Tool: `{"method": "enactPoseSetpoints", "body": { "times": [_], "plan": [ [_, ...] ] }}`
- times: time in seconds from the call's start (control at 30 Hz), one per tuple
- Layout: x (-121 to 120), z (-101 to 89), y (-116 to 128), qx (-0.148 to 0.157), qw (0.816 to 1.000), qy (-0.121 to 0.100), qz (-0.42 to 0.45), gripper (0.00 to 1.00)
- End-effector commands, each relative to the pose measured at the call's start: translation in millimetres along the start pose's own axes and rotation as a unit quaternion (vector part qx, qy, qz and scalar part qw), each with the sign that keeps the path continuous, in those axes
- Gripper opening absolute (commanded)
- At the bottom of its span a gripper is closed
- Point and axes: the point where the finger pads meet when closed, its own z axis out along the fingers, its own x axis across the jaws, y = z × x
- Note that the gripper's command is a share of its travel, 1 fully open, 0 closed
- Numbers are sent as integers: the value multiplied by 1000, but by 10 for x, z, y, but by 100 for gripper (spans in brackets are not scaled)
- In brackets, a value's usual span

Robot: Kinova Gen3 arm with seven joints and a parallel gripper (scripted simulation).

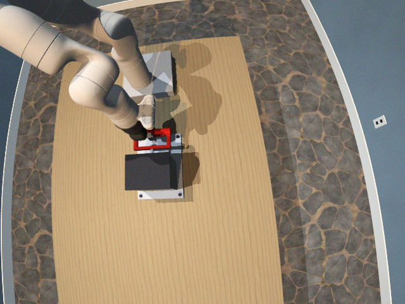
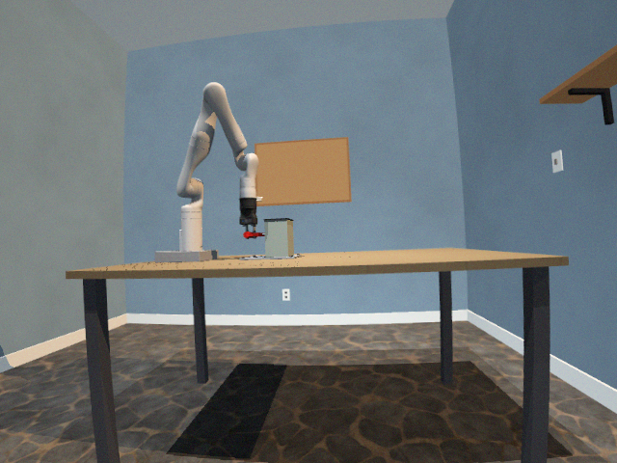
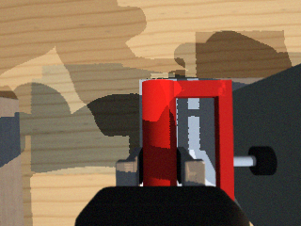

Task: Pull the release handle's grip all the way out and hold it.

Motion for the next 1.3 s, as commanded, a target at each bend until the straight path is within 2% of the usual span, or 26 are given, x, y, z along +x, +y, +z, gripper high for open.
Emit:
{"method": "enactPoseSetpoints", "body": {
  "times": [0.0, 0.43, 0.83, 1.27],
  "plan": [
    [12, 4, -5, 1, 1000, 2, 3, 0],
    [7, 5, -3, 1, 1000, 1, 3, 0],
    [-92, 8, 0, 1, 1000, 1, 2, 0],
    [-388, 9, -1, 0, 1000, 0, 2, 0]
  ]
}}
